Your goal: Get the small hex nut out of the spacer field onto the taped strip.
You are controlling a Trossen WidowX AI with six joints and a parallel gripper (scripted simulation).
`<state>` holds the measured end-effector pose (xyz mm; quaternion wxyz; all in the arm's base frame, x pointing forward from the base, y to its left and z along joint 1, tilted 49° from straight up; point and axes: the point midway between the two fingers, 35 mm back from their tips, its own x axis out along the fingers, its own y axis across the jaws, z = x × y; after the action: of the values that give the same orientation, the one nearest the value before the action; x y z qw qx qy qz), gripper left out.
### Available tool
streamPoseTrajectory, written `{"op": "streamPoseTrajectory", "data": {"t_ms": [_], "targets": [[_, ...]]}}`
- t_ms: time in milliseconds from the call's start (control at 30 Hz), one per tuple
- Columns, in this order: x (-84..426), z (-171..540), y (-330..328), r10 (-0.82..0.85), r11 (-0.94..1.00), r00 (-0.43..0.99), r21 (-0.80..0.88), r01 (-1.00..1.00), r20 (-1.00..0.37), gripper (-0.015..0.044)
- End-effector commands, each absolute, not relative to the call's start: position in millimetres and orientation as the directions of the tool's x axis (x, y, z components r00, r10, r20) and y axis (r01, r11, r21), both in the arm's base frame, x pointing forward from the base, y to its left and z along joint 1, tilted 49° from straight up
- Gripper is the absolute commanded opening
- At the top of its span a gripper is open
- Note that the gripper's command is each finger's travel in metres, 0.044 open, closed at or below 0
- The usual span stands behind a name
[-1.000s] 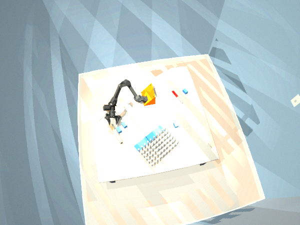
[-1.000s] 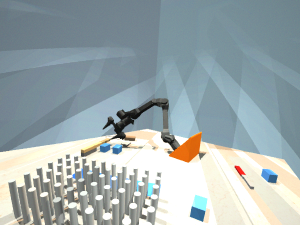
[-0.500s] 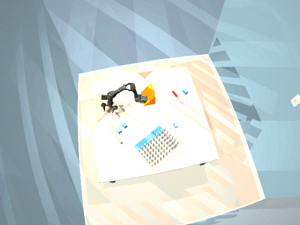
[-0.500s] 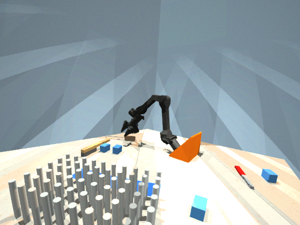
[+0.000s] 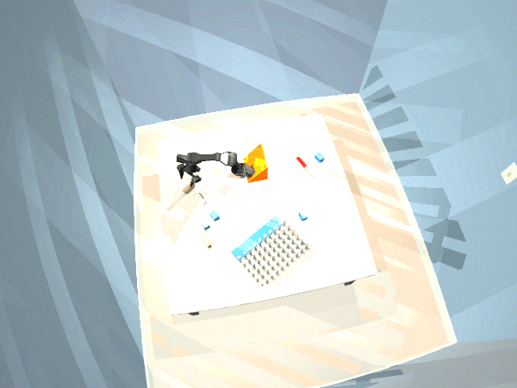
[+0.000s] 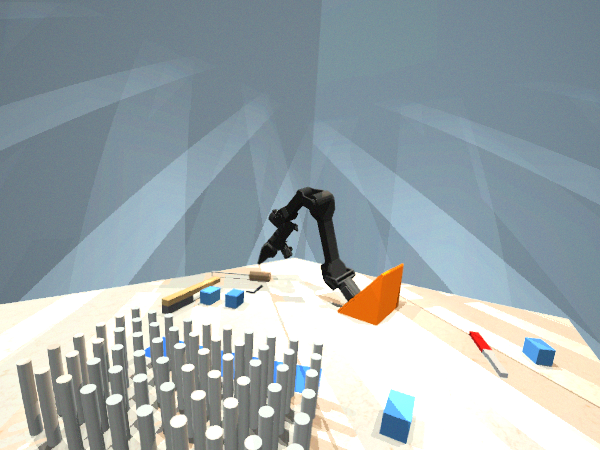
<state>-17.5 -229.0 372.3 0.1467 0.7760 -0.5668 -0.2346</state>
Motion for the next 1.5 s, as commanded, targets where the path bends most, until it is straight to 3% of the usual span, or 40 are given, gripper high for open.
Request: {"op": "streamPoseTrajectory", "data": {"t_ms": [0,367,567,1467], "targets": [[-10.0,370.3,-226.8,-0.950,-0.311,0.245,0.484,-0.818,-0.196,0.0440],[-9.1,370.1,-226.7,-0.950,-0.311,0.245,0.484,-0.818,-0.196,0.0440],[-9.1,370.1,-226.7,-0.950,-0.311,0.245,0.484,-0.818,-0.196,0.0282],[-14.7,354.0,-249.3,-0.950,-0.311,0.245,0.484,-0.818,-0.195,0.0280]]}}
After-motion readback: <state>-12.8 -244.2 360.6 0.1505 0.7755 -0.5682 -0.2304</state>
